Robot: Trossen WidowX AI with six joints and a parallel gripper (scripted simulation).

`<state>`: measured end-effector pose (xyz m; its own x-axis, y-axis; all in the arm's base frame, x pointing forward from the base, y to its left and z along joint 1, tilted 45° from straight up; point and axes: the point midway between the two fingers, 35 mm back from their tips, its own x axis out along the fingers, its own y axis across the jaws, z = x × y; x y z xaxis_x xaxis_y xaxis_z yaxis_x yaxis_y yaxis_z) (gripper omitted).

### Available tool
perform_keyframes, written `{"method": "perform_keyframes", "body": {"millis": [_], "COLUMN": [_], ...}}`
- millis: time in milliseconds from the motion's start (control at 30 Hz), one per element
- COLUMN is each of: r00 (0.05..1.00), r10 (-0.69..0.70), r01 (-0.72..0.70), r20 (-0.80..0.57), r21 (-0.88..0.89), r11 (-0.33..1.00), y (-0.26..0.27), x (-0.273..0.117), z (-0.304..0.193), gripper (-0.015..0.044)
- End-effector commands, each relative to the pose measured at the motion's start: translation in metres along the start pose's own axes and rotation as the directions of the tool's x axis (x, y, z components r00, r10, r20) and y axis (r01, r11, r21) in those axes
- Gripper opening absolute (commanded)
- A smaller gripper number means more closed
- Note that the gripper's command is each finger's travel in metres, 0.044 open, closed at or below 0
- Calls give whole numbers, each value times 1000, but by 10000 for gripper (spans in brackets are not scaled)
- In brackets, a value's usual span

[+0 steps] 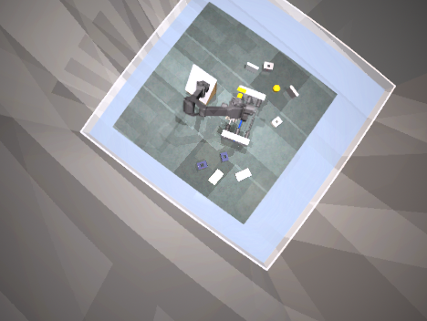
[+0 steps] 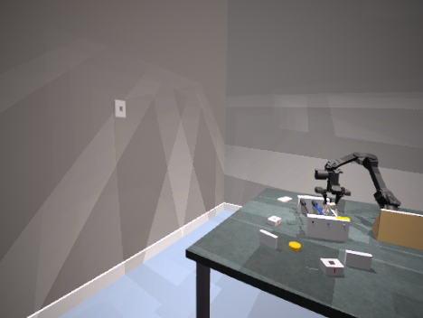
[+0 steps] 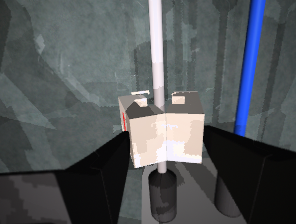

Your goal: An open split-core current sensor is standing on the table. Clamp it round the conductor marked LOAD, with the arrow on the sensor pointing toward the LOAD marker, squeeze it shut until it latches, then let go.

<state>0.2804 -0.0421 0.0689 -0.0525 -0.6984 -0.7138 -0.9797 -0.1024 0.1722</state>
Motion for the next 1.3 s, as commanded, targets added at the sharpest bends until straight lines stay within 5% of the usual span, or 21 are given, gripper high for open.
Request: {"method": "perform_keyframes", "body": {"millis": [0, 467, 1267], "r00": [1000, 1000, 1000], "r10": [1, 1, 15], "r01": [-1, -1, -15], "r20": [0, 0, -5], "r21": [2, 2, -1], "r11": [1000, 1000, 1000], "y": [0, 0, 1], "x": [0, 0, 50], "z": [0, 0, -2], "gripper": [79, 440, 440]}}
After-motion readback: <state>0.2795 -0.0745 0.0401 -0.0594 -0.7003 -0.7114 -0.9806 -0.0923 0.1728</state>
